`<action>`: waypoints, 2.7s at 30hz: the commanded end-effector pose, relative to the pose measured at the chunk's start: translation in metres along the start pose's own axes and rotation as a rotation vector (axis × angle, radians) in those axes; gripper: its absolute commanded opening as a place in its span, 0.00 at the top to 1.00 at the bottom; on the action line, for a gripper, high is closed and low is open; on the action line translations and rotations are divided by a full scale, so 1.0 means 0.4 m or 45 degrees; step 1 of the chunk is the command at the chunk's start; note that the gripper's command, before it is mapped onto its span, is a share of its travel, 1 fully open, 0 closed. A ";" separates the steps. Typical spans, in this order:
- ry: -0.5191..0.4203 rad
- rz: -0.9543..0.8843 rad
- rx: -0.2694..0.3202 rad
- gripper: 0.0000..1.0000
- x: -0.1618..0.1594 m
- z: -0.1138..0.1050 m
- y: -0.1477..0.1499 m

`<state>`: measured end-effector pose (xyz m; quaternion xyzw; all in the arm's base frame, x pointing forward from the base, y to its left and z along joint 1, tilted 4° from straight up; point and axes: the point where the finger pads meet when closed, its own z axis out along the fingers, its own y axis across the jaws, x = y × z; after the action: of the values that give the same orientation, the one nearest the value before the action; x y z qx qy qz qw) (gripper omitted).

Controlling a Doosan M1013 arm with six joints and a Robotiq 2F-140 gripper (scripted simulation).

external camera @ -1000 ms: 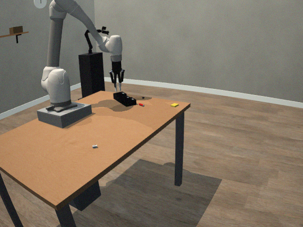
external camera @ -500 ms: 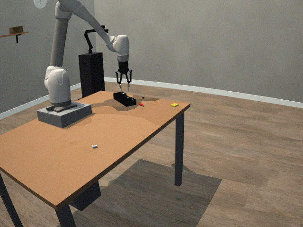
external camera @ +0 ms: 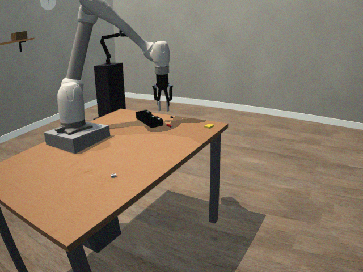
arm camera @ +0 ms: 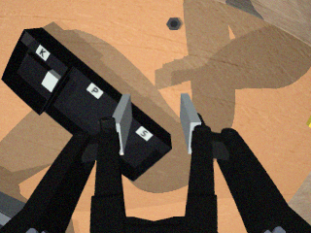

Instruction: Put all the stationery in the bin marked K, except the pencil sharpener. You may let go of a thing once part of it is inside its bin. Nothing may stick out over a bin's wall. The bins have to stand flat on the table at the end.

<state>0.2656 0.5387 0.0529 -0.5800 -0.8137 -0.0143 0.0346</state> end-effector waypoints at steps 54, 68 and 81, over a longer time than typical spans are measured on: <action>-0.005 0.499 -0.007 0.60 -0.124 -0.008 0.783; -0.005 0.499 -0.007 0.60 -0.123 -0.009 0.772; -0.005 0.499 -0.007 0.60 -0.123 -0.009 0.760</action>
<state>0.5734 0.5937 0.0493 -0.7280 -0.6846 -0.0095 0.0345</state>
